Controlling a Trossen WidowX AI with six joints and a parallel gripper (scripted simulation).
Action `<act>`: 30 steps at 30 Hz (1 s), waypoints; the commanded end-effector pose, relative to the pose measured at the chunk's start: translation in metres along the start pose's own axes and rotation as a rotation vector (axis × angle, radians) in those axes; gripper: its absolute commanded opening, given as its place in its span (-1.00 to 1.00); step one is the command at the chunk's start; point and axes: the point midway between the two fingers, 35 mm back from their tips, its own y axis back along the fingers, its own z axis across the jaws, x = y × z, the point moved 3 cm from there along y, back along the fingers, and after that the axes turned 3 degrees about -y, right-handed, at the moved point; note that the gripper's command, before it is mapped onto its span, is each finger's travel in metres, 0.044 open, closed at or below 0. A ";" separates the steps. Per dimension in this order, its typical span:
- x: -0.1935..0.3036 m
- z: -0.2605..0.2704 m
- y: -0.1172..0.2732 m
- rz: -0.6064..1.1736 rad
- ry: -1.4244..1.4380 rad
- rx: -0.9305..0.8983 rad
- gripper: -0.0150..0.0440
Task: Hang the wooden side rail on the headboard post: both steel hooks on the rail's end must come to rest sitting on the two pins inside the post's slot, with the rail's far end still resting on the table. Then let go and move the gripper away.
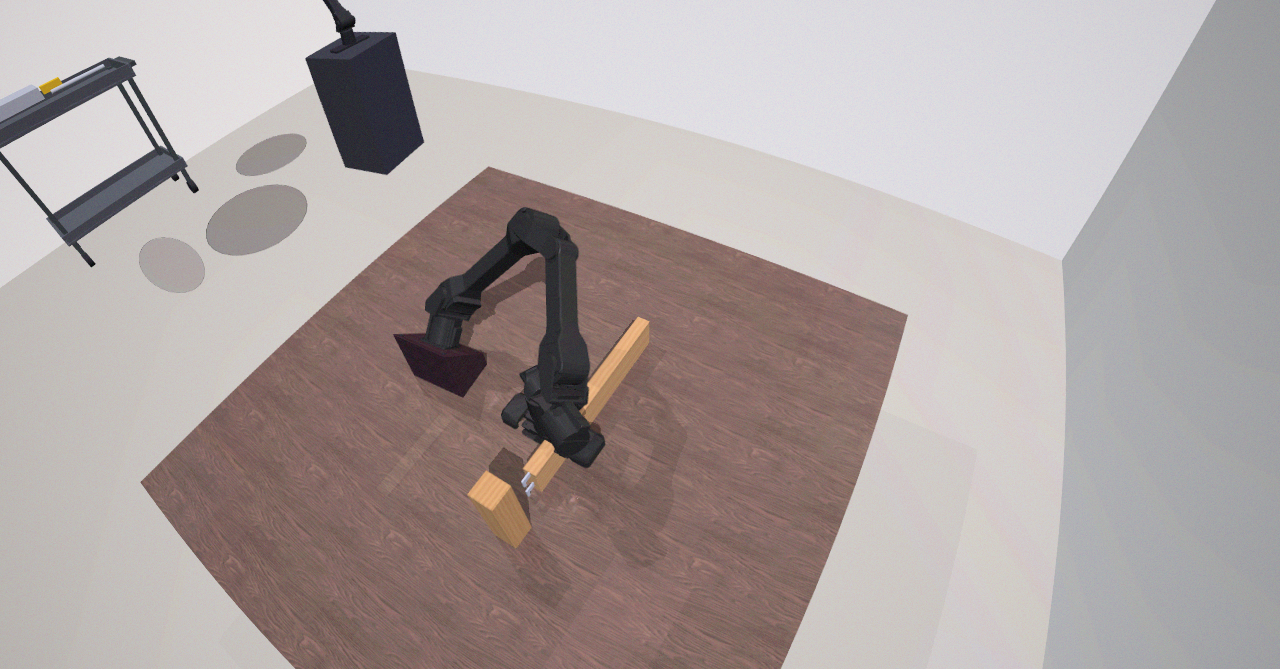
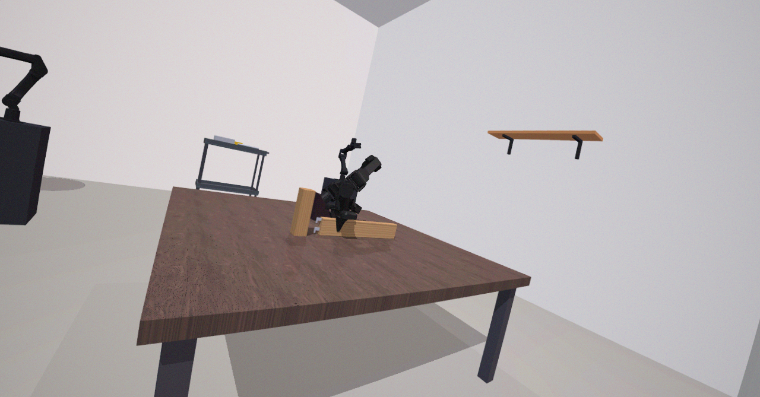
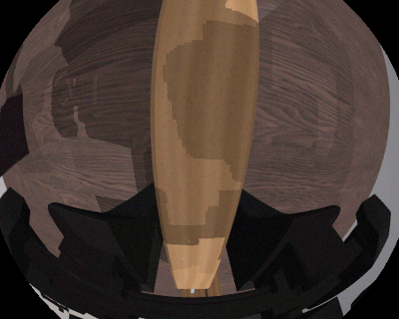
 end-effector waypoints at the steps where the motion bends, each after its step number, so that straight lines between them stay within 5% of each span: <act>1: -0.001 -0.005 0.000 -0.002 -0.004 0.006 -0.49; 30: 0.000 -0.012 0.000 0.001 0.000 0.000 -0.49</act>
